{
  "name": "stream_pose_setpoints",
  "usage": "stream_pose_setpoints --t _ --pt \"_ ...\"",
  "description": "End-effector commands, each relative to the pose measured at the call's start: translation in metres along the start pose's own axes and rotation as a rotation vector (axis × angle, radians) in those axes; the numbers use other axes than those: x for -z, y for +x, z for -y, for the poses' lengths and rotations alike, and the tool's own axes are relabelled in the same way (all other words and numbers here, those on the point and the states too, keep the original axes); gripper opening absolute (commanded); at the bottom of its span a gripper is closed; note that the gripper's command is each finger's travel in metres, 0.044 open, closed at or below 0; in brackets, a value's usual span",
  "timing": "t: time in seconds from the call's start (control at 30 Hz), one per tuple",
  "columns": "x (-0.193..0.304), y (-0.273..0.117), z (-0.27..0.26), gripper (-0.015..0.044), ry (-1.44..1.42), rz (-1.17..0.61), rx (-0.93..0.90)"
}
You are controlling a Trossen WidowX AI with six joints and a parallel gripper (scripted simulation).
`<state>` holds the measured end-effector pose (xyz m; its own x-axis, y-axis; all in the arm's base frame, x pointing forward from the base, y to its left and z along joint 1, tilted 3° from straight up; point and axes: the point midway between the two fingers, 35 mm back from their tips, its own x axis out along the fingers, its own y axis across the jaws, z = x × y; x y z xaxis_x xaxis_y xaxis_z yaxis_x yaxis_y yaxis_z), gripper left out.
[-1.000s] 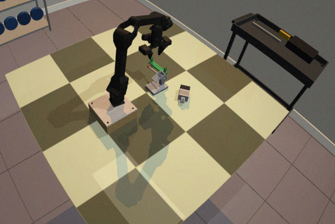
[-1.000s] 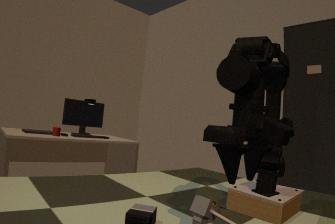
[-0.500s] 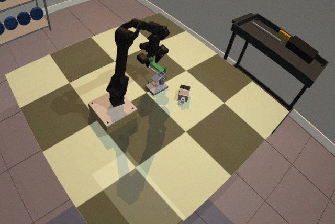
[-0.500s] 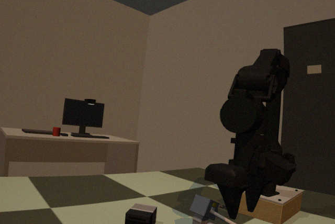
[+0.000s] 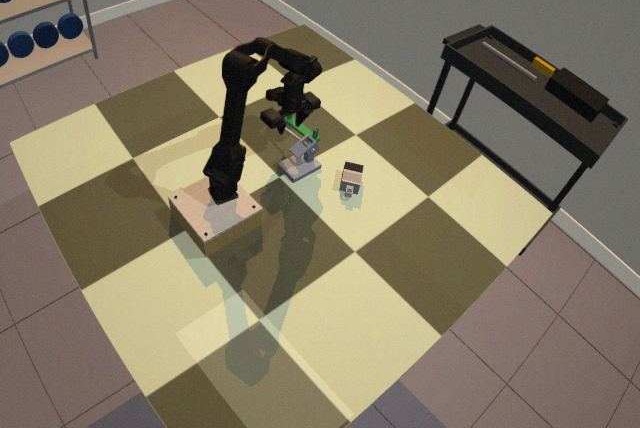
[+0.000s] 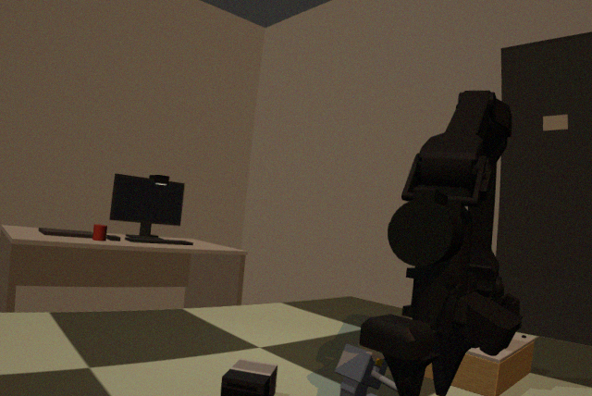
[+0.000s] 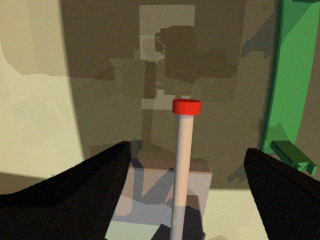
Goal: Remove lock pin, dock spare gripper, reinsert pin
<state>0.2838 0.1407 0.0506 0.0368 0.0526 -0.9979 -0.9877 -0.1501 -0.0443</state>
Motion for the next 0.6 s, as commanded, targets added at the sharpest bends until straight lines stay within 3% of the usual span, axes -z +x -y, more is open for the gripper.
stream_pose_setpoints --t 0.0,0.57 --pt "-0.001 0.008 -0.001 0.0300 0.004 0.002 -0.005" --pt "-0.001 0.030 -0.003 0.0300 0.004 0.002 -0.005"
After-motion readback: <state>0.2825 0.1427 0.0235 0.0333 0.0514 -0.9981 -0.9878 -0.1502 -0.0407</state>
